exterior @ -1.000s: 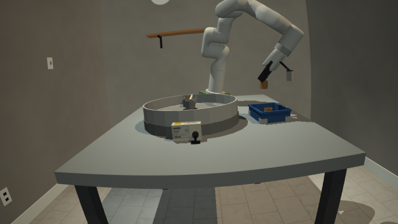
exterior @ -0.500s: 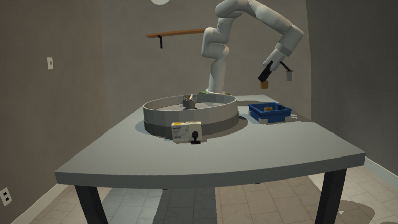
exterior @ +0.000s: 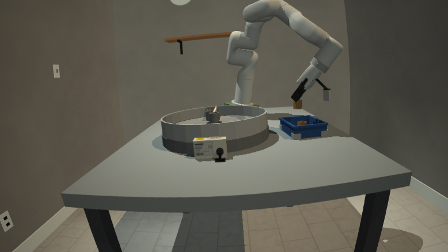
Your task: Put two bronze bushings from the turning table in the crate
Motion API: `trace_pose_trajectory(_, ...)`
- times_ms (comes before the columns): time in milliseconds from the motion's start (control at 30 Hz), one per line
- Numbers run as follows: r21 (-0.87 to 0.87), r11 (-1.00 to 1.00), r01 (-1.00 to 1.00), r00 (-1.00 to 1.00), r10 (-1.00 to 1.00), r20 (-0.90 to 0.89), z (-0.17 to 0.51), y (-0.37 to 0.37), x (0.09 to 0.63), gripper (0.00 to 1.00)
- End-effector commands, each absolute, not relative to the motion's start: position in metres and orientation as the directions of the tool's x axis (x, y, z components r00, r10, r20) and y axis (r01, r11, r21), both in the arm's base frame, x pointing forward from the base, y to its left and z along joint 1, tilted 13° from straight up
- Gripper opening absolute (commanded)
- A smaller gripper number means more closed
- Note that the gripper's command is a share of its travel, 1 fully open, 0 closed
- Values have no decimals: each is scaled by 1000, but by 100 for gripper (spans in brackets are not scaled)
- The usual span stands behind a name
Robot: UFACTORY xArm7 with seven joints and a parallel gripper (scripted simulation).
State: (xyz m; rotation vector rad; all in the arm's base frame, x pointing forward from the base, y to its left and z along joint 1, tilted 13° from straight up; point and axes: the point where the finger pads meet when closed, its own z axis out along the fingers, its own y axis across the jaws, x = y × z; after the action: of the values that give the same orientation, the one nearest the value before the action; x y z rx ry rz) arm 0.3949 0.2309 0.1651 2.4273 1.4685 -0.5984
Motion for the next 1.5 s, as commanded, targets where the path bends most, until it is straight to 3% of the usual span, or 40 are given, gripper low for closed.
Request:
trace_pose_trajectory(0, -3, -466, 885, 413, 787, -459, 143, 236, 399, 0)
trace_pose_trajectory(1467, -3, -466, 885, 413, 787, -459, 110, 243, 402, 0)
